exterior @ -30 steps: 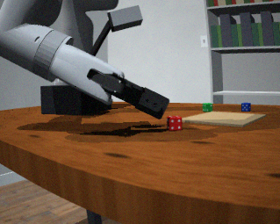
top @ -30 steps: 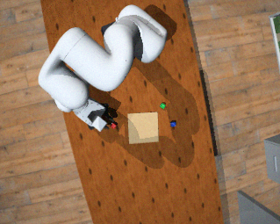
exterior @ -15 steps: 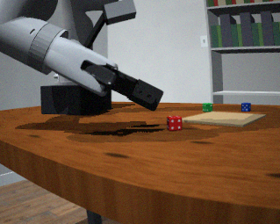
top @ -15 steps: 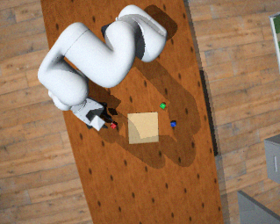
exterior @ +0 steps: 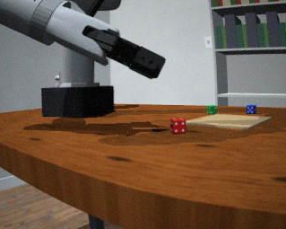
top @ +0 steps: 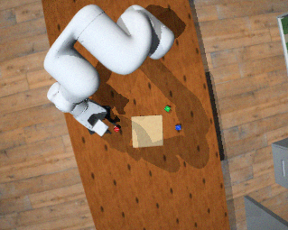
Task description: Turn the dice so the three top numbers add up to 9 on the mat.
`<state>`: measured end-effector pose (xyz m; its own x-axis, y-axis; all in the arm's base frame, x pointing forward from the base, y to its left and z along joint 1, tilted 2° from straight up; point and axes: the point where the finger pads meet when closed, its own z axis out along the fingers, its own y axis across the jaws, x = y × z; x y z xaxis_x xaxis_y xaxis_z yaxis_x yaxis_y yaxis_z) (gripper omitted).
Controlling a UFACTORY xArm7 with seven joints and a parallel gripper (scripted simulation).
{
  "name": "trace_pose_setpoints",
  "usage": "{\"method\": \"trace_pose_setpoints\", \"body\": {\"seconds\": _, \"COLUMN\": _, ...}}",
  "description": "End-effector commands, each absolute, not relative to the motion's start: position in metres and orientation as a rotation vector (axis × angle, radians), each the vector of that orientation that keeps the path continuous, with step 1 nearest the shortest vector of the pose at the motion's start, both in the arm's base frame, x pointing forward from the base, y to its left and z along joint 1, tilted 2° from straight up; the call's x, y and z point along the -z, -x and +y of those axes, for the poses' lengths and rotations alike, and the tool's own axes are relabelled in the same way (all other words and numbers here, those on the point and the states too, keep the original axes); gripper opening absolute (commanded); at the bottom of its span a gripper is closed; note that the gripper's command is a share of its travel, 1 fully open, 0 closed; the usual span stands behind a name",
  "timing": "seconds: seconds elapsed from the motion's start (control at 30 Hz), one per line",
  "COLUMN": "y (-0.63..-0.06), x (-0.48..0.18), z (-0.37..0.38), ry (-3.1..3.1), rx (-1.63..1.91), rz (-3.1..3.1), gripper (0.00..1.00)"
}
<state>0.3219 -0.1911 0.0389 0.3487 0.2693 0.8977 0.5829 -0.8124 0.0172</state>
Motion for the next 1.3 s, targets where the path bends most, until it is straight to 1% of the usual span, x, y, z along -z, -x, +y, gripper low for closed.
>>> {"method": "trace_pose_setpoints", "body": {"seconds": 0.0, "y": -0.322, "x": -0.044, "z": -0.192, "ry": 2.311, "rx": 1.449, "rz": -0.758, "gripper": 0.36}}
{"method": "trace_pose_setpoints", "body": {"seconds": 0.23, "y": -0.320, "x": -0.043, "z": -0.185, "ry": 2.304, "rx": 1.390, "rz": -0.760, "gripper": 0.36}}
{"method": "trace_pose_setpoints", "body": {"seconds": 0.43, "y": -0.311, "x": -0.037, "z": -0.160, "ry": 2.296, "rx": 1.121, "rz": -0.771, "gripper": 0.36}}
{"method": "trace_pose_setpoints", "body": {"seconds": 0.53, "y": -0.310, "x": -0.036, "z": -0.158, "ry": 2.297, "rx": 1.088, "rz": -0.773, "gripper": 0.36}}
{"method": "trace_pose_setpoints", "body": {"seconds": 0.6, "y": -0.305, "x": -0.033, "z": -0.150, "ry": 2.308, "rx": 0.958, "rz": -0.782, "gripper": 0.36}}
{"method": "trace_pose_setpoints", "body": {"seconds": 0.7, "y": -0.301, "x": -0.032, "z": -0.145, "ry": 2.324, "rx": 0.854, "rz": -0.790, "gripper": 0.36}}
{"method": "trace_pose_setpoints", "body": {"seconds": 1.0, "y": -0.293, "x": -0.029, "z": -0.141, "ry": 2.414, "rx": 0.530, "rz": -0.822, "gripper": 0.36}}
{"method": "trace_pose_setpoints", "body": {"seconds": 1.1, "y": -0.293, "x": -0.029, "z": -0.141, "ry": 2.422, "rx": 0.510, "rz": -0.825, "gripper": 0.36}}
{"method": "trace_pose_setpoints", "body": {"seconds": 1.17, "y": -0.294, "x": -0.030, "z": -0.144, "ry": 2.481, "rx": 0.387, "rz": -0.841, "gripper": 0.36}}
{"method": "trace_pose_setpoints", "body": {"seconds": 1.27, "y": -0.296, "x": -0.032, "z": -0.146, "ry": 2.530, "rx": 0.304, "rz": -0.854, "gripper": 0.36}}
